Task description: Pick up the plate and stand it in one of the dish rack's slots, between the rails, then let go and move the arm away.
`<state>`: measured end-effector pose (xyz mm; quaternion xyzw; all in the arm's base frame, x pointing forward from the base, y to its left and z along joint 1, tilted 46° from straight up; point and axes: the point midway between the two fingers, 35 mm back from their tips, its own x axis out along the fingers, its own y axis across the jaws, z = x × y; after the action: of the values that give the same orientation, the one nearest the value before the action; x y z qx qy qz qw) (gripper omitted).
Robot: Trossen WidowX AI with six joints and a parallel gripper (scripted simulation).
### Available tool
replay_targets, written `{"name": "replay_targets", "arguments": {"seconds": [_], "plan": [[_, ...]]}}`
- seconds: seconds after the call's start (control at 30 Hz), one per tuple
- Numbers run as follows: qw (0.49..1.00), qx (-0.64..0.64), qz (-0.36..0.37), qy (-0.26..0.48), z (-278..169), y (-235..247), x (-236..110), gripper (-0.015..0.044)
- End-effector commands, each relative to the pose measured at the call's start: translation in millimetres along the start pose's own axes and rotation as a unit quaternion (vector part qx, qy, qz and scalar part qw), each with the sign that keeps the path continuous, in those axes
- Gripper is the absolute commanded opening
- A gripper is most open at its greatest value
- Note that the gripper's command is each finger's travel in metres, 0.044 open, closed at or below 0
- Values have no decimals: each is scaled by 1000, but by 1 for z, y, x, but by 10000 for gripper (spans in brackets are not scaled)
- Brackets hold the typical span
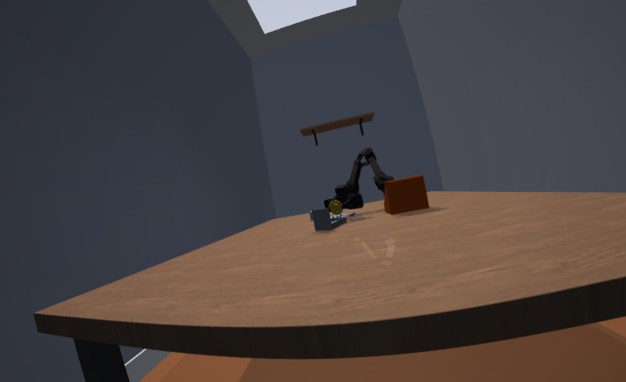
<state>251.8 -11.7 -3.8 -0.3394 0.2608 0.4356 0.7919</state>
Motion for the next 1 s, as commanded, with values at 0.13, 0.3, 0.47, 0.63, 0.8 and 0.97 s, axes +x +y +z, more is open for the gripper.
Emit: {"name": "replay_targets", "arguments": {"seconds": [0.13, 0.3, 0.47, 0.63, 0.8, 0.97], "plan": [[1000, -4, -1, -3, 1, 2, 4, 0], [1000, -1, -1, -1, 3, 2, 14, 0], [1000, -4, -3, -1, 3, 2, 19, 0], [1000, -9, -7, -2, 3, 1, 25, 0], [1000, -12, -9, -3, 4, 2, 30, 0], [1000, -15, -12, -4, 4, 4, 36, 0]]}}
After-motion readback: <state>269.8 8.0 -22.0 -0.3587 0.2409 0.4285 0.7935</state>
